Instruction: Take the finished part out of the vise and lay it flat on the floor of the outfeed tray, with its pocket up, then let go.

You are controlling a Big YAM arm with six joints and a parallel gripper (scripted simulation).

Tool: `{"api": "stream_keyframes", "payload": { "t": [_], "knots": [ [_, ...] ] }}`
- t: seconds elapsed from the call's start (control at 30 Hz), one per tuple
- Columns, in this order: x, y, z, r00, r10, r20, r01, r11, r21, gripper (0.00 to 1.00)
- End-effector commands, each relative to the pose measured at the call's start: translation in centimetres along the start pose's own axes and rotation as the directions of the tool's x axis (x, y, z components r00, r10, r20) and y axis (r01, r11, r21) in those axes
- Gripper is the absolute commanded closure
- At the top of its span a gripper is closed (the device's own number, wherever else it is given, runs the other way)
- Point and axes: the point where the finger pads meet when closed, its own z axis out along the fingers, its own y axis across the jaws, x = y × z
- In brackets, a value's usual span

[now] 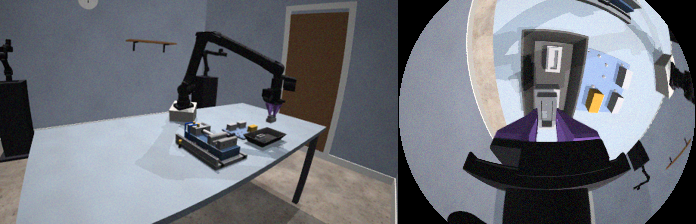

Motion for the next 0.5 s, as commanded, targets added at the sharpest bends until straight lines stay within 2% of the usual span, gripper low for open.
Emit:
{"api": "stream_keyframes", "payload": {
  "t": [0.0,0.1,0.13,0.23,0.3,0.37,0.47],
  "knots": [
    [3.5,1.1,-2.3,0.998,0.061,-0.016,-0.062,0.997,-0.045,1.0],
    [4.1,1.0,-2.4,0.998,0.061,-0.016,-0.061,0.997,-0.045,1.0],
    [2.7,1.6,-3.9,0.995,0.094,-0.027,-0.096,0.993,-0.07,1.0],
    [3.9,1.2,-2.1,0.996,0.088,-0.012,-0.088,0.995,-0.042,1.0],
    [4.2,1.1,-2.1,0.996,0.088,-0.012,-0.088,0.995,-0.043,1.0],
    [5.6,0.6,-2.4,0.998,0.064,-0.018,-0.065,0.997,-0.046,1.0],
    [5.4,0.6,-2.6,0.998,0.067,-0.019,-0.068,0.997,-0.048,1.0]
  ]
}}
